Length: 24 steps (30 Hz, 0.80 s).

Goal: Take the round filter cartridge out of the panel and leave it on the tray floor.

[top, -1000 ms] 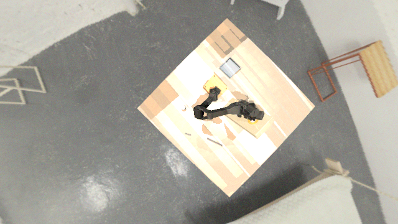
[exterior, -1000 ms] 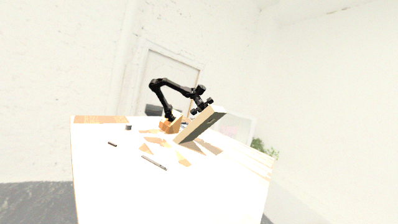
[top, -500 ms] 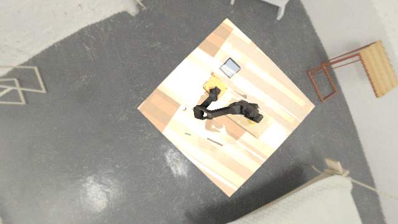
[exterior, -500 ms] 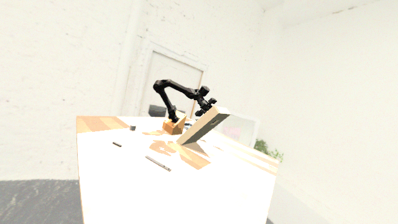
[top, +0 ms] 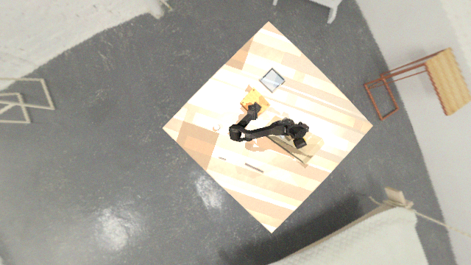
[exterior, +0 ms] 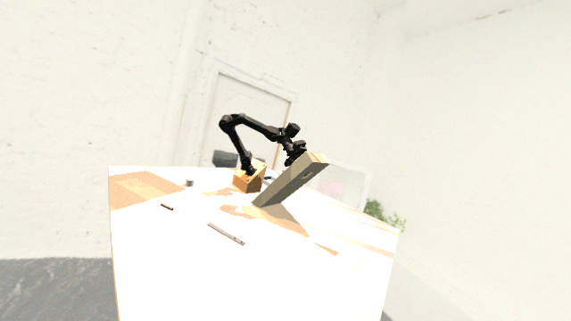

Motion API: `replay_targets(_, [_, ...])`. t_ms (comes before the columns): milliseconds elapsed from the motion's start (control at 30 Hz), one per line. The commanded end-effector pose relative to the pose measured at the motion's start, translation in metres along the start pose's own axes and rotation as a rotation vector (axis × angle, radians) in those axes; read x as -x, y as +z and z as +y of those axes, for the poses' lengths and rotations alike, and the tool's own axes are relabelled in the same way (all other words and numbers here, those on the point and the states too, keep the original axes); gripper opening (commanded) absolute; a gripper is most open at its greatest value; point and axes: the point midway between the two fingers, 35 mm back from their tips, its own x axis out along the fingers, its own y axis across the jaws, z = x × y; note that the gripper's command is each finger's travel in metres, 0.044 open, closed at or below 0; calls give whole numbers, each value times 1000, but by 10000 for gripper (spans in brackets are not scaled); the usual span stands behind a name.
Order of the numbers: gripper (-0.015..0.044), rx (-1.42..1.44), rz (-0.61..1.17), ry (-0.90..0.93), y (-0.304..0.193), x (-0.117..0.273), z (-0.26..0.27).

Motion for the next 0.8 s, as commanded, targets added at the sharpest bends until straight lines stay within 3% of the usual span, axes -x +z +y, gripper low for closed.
replay_targets(0, [0, -154, -3, 13, 0, -8, 0])
replay_targets(767, [0, -957, 3, 14, 0, -9, 0])
